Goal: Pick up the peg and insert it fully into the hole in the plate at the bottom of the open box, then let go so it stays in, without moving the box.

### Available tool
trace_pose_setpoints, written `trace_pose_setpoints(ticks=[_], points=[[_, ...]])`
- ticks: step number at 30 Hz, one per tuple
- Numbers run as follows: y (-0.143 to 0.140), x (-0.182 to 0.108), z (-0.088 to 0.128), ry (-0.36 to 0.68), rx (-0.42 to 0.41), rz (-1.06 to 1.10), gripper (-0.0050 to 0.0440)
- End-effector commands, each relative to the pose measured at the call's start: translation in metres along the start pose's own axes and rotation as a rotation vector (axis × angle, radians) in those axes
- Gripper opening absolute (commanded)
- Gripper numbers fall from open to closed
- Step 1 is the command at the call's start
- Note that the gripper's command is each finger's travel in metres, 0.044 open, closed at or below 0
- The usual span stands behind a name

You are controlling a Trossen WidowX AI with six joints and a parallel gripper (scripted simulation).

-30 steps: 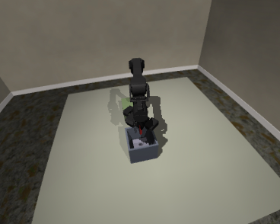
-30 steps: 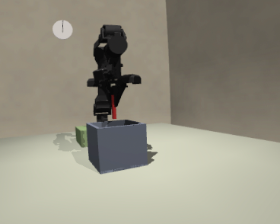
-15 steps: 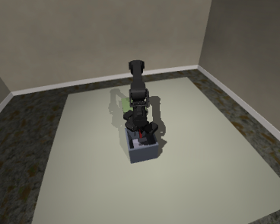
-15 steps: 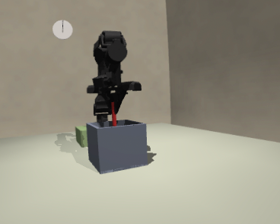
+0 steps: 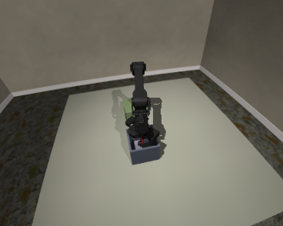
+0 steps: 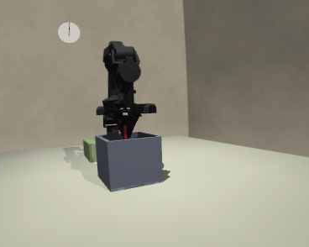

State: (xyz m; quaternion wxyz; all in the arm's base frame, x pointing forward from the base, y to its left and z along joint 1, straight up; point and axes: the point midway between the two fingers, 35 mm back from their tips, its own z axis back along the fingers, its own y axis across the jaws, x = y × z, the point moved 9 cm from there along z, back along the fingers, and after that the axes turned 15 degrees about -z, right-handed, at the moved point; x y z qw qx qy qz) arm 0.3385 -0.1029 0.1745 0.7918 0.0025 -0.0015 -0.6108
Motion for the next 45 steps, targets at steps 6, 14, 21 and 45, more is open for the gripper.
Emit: trace_pose_setpoints(ticks=[6, 14, 21, 45], points=[[-0.002, -0.001, -0.018, 0.007, -0.008, 0.005, 0.0000], [-0.001, 0.000, -0.019, 0.007, -0.008, 0.005, 0.0000], [-0.001, 0.000, -0.024, 0.007, -0.008, 0.005, 0.0000], [-0.001, 0.000, -0.039, 0.007, -0.008, 0.005, 0.0000]])
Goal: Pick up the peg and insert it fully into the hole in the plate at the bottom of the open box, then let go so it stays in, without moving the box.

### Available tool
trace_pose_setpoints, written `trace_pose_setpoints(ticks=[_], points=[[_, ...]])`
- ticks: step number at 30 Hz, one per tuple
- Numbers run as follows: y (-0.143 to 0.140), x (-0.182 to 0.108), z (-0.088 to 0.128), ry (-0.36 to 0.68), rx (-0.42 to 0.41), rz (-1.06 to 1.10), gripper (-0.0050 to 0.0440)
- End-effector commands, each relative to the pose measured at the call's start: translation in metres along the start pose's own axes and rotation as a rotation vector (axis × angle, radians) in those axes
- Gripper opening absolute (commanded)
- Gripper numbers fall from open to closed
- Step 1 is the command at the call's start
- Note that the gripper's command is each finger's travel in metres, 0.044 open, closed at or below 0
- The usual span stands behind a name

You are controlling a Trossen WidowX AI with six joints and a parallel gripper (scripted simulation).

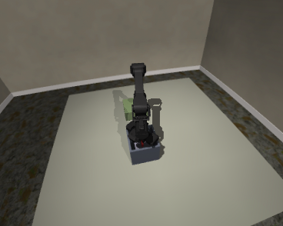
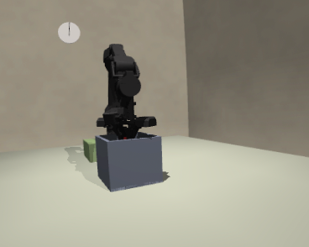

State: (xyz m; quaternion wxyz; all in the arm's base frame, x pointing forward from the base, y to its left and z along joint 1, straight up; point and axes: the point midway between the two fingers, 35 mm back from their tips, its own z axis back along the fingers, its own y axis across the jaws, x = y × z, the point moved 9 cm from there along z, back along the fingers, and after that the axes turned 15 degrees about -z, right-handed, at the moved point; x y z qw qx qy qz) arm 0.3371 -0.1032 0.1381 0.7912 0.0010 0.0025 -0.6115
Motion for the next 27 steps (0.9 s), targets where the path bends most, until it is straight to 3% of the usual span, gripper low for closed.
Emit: trace_pose_setpoints(ticks=[1, 27], points=[[0.000, 0.000, -0.004, 0.003, -0.001, 0.007, 0.0000], [0.000, 0.000, -0.029, 0.003, -0.001, 0.007, 0.0000]])
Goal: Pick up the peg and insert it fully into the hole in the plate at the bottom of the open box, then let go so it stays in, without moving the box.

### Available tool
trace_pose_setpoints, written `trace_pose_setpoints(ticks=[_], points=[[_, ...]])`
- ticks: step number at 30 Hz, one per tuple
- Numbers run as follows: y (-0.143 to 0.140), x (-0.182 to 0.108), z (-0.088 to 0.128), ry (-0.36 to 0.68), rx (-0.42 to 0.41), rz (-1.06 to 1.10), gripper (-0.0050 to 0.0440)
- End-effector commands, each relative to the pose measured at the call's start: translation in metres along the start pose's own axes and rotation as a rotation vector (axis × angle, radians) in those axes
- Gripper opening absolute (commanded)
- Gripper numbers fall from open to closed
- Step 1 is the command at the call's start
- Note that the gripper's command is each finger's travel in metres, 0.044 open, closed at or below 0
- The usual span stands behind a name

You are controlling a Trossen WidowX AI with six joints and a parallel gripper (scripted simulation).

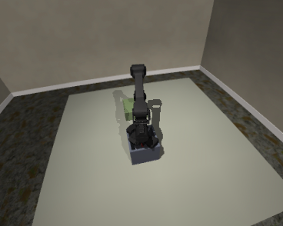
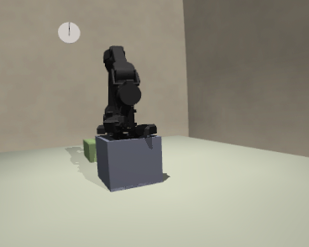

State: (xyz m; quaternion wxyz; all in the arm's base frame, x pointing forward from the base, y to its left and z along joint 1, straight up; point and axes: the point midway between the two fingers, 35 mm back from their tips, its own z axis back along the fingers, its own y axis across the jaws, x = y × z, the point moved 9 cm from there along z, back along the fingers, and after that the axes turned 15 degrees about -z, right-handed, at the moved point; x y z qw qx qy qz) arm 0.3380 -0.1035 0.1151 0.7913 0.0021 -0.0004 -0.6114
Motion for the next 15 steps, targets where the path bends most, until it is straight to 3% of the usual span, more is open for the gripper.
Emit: trace_pose_setpoints(ticks=[1, 15], points=[[-0.0008, -0.0009, -0.0077, 0.006, -0.006, 0.006, 0.0000], [-0.0005, -0.0006, -0.0087, 0.006, -0.006, 0.006, 0.0000]])
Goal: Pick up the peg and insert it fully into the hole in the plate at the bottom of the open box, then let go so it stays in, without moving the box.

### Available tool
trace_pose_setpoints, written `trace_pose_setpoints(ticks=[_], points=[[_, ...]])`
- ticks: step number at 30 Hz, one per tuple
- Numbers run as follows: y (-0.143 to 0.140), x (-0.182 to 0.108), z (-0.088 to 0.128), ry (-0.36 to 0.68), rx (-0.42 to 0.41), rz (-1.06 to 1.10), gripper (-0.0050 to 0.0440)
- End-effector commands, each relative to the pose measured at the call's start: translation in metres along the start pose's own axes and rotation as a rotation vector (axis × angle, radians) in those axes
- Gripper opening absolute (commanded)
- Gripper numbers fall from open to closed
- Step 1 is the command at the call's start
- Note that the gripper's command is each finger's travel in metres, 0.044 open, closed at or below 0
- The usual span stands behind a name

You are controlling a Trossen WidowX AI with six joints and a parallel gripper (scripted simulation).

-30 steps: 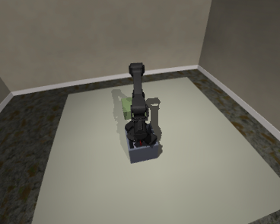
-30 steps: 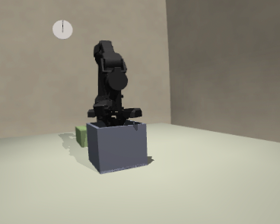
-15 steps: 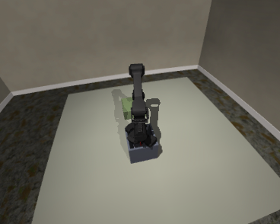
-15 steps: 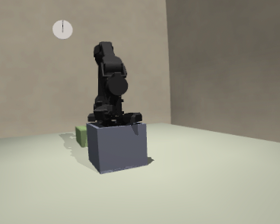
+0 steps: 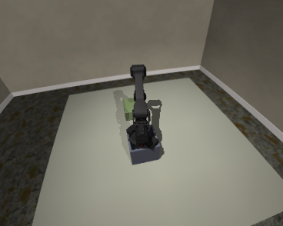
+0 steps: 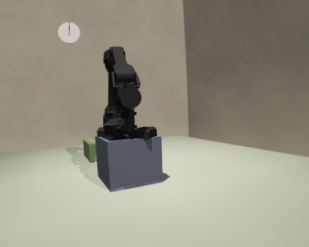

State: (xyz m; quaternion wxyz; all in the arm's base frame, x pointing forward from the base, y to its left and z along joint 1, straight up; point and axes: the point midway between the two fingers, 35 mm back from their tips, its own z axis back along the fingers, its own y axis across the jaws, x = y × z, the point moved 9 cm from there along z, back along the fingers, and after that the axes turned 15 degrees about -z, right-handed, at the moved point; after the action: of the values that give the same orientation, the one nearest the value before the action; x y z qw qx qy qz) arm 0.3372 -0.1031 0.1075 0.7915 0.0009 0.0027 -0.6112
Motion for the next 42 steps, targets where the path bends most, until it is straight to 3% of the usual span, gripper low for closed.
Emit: trace_pose_setpoints(ticks=[1, 25, 30, 32, 34, 42], points=[[0.0002, 0.0000, -0.0011, 0.002, -0.001, 0.006, 0.0000], [0.0000, 0.0000, -0.0001, 0.000, 0.000, 0.000, 0.0000], [0.0000, 0.0000, -0.0001, 0.000, 0.000, 0.000, 0.0120], [0.0000, 0.0000, -0.0001, 0.000, 0.000, 0.000, 0.0120], [0.0000, 0.0000, -0.0001, 0.000, 0.000, 0.000, 0.0150], [0.0000, 0.0000, -0.0001, 0.000, 0.000, 0.000, 0.0150]])
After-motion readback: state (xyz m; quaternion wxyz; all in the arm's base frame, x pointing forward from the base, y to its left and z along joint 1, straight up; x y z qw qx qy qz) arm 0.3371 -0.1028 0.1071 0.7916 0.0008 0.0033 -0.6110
